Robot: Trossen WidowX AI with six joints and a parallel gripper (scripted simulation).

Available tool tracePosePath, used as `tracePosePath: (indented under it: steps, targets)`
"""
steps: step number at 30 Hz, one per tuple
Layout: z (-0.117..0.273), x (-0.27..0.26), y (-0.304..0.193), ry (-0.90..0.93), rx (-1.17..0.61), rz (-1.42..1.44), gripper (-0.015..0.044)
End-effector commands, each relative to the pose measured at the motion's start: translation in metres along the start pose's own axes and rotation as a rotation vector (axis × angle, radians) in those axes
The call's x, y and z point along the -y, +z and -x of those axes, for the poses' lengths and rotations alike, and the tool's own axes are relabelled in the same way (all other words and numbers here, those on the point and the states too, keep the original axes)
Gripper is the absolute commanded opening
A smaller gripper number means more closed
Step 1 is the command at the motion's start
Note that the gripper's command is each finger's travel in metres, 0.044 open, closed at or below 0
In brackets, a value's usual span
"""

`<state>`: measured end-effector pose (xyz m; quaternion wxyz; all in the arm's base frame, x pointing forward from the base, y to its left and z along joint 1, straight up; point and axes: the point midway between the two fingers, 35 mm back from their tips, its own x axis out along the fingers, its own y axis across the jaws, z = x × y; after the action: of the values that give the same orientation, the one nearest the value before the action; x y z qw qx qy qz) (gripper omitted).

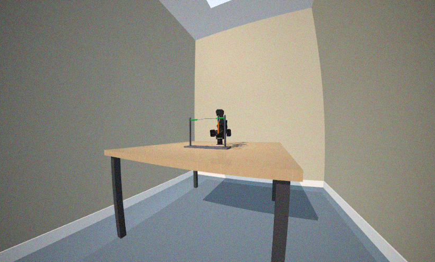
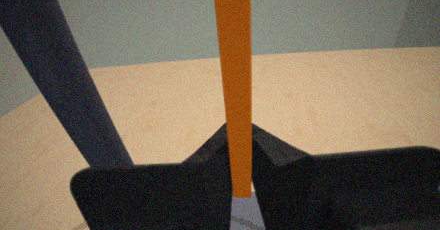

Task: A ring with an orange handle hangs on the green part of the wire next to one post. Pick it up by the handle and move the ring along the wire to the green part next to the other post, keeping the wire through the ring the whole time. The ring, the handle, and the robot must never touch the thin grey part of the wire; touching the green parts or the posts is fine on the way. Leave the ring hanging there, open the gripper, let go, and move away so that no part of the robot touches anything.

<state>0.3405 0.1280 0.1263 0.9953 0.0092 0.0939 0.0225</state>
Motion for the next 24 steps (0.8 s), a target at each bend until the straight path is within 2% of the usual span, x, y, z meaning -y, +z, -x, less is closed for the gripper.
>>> tracePosePath:
  steps: [1,22,24]
  targets:
    - [-0.0012,0.0005,-0.006,-0.005,-0.001,-0.006,-0.015]
    - [-0.0021,0.0006,-0.0117,-0.004,-0.002,-0.006,-0.015]
    - [-0.0022,-0.0001,-0.0115,0.0,-0.002,0.001,-0.0097]
